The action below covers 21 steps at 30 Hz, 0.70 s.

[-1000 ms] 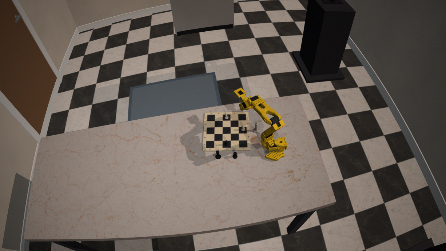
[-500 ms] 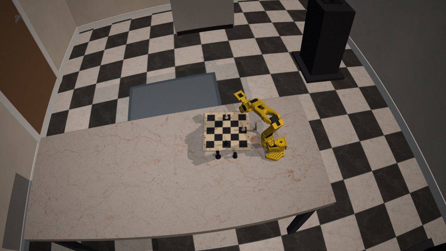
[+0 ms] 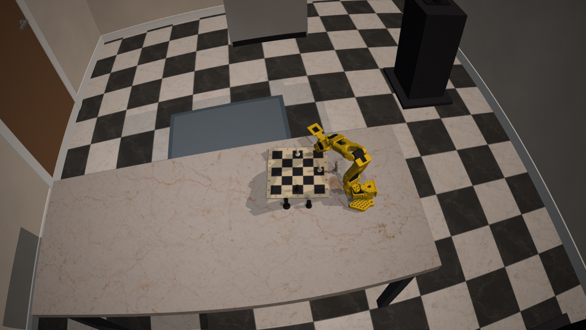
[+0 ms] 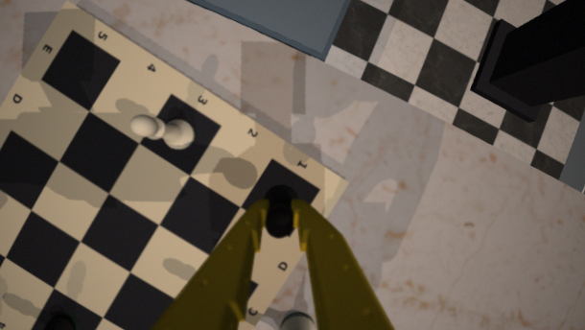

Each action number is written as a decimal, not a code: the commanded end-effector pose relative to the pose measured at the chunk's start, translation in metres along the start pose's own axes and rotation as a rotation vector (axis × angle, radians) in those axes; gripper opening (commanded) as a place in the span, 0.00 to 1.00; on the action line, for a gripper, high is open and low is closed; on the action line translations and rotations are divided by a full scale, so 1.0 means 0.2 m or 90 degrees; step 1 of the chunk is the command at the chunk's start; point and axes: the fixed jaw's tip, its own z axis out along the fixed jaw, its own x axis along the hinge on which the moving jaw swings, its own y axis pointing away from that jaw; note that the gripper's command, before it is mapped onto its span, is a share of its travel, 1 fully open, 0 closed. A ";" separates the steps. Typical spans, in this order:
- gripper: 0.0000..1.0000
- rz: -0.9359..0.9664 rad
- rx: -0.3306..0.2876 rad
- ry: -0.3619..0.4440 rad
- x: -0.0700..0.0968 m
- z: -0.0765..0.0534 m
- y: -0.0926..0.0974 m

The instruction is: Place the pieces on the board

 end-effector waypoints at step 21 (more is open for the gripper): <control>0.00 -0.008 -0.003 0.009 0.06 0.05 0.01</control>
